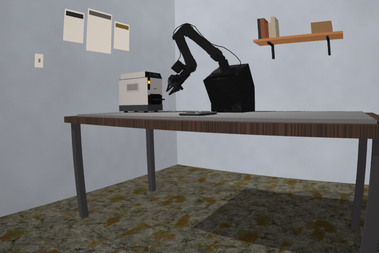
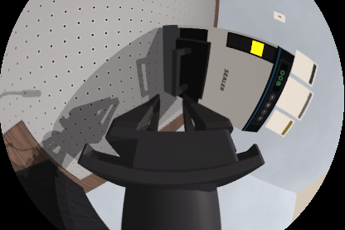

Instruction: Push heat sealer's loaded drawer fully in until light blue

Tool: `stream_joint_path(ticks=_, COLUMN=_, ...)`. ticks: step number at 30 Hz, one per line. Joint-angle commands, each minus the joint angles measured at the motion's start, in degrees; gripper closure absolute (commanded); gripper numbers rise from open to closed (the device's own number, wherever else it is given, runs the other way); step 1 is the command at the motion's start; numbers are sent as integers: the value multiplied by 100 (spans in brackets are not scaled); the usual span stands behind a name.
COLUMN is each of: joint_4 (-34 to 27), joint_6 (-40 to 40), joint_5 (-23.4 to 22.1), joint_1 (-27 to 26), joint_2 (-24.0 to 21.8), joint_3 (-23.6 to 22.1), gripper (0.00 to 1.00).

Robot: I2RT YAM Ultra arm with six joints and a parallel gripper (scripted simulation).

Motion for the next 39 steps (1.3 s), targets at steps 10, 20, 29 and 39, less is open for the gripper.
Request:
stream_joint_path(ticks=10, joint_4=158, joint_6=-9, joint_5=-61, joint_1=-119, joint_2=-479, joint_3=-429, gripper=70)
stream_joint_path(ticks=20, joint_4=-76, joint_6=-48, joint_5=-99, joint_1=-160, joint_2=-1238, joint_3=-1100, gripper=70)
stream_joint_path(ticks=29, joint_4=-430, joint_6=-71, joint_5=-151, joint_1=-218, joint_2=-2227, joint_3=-1729, gripper=70)
stream_joint_path(ticks=39, joint_4=-546, joint_6=-67, joint_5=-136, joint_1=-230, joint_2=-2342, joint_3=-1495, gripper=70)
